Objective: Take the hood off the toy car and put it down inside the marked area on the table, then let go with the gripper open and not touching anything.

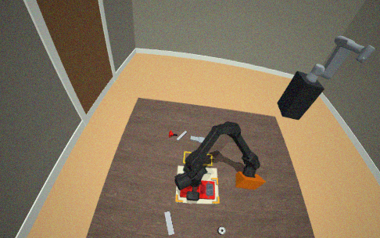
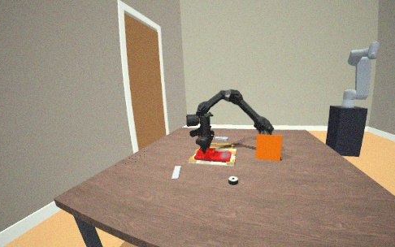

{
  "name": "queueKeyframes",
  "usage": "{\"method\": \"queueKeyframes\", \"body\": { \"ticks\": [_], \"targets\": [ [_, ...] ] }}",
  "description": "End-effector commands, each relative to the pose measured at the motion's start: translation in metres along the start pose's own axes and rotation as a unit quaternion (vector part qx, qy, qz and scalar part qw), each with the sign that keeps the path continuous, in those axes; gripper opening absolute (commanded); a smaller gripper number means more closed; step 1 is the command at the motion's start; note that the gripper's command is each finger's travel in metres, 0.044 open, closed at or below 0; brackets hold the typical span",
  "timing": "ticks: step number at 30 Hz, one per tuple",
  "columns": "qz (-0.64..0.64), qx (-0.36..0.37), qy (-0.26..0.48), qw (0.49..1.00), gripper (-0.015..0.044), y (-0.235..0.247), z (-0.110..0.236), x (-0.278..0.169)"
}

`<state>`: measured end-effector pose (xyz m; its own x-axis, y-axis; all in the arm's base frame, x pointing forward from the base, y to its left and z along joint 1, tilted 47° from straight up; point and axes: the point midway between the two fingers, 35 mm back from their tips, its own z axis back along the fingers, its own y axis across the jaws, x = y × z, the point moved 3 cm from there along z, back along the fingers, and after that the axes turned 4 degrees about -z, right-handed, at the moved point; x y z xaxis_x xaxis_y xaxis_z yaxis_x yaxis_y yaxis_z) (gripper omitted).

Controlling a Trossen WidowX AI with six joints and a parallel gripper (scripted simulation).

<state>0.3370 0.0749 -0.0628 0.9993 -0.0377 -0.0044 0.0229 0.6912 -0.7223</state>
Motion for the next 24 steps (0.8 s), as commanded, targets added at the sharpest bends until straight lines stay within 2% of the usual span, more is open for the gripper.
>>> {"method": "queueKeyframes", "body": {
  "ticks": [1, 18, 22, 24],
  "targets": [
    [0.002, -0.002, 0.0, 1.0, 0.044, -0.0006, -0.003, 0.0002],
    [0.002, -0.002, 0.0, 1.0, 0.044, -0.0008, -0.0115, 0.0],
    [0.0, 0.0, 0.0, 1.0, 0.0335, -0.0002, -0.009, 0.0],
    [0.0, 0.0, 0.0, 1.0, 0.0322, -0.0002, -0.009, 0.0]
  ]
}}
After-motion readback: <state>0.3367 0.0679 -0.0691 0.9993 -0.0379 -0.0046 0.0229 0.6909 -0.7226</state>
